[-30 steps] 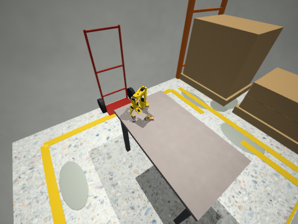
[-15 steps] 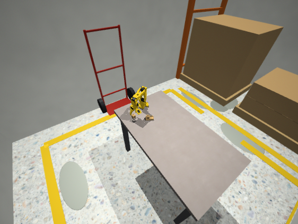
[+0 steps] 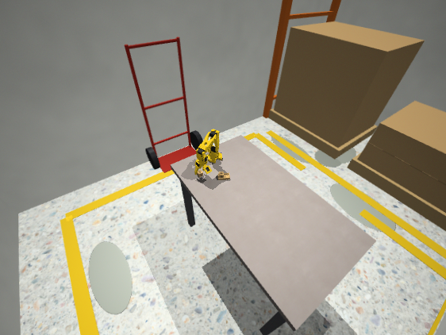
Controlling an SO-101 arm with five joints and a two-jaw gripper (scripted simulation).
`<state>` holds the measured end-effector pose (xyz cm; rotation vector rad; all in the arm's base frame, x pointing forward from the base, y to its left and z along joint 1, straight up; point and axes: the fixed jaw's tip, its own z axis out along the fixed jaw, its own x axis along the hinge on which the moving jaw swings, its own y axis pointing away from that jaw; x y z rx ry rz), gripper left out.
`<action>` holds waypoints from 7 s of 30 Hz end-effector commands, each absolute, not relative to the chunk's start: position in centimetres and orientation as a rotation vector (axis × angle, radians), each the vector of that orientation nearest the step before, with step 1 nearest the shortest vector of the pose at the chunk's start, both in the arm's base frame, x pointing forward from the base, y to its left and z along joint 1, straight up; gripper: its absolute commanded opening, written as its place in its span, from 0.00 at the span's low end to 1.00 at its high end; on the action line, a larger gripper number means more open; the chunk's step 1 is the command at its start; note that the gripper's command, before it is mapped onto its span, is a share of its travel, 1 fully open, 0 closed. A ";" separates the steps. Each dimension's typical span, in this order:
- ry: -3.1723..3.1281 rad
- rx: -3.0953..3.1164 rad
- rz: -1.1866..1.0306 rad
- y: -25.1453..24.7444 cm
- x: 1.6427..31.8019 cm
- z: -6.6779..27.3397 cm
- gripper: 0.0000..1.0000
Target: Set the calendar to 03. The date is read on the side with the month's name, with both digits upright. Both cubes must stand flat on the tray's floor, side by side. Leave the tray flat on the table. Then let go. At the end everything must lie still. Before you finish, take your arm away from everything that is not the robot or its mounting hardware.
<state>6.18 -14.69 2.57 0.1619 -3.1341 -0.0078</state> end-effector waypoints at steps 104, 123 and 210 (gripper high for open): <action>-3.145 0.159 0.033 -16.0 6.6 4.9 0.00; -3.145 0.159 0.033 -15.7 6.6 6.9 0.00; -2.728 1.621 0.047 -3.4 16.8 7.4 0.00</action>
